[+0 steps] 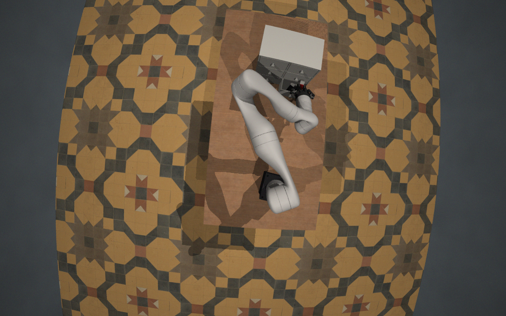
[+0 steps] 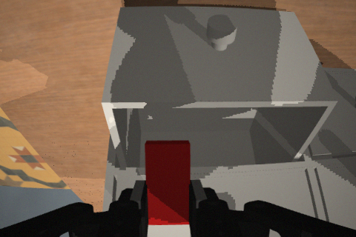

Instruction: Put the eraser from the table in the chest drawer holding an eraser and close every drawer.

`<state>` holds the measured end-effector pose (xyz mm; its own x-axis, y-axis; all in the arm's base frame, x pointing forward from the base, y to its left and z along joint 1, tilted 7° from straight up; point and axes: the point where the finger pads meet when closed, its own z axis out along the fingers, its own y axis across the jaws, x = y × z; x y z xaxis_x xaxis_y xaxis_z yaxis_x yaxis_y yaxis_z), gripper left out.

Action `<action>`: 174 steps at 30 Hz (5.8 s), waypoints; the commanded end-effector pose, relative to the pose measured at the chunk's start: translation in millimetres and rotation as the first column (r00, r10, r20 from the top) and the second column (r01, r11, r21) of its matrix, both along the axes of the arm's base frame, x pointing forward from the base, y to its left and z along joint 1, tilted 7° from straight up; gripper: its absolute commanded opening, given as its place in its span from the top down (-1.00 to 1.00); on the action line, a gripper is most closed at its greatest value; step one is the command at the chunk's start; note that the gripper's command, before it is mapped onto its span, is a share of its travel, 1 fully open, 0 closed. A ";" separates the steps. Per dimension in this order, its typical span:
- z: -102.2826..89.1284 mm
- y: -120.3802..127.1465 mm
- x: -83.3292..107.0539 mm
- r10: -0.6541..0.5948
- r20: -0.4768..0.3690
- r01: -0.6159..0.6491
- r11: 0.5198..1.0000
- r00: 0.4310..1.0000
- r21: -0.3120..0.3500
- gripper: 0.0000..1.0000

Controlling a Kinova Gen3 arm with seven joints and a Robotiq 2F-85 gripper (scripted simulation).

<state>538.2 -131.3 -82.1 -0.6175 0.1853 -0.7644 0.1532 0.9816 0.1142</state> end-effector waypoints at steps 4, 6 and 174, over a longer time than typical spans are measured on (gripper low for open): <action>1.0 -0.1 0.6 0.000 0.002 0.000 1.000 1.000 0.000 0.63; 1.0 -0.1 0.6 0.000 0.002 0.000 1.000 1.000 0.000 0.63; 14.3 21.8 -149.6 0.017 -0.097 -0.014 0.999 0.995 0.030 -1.00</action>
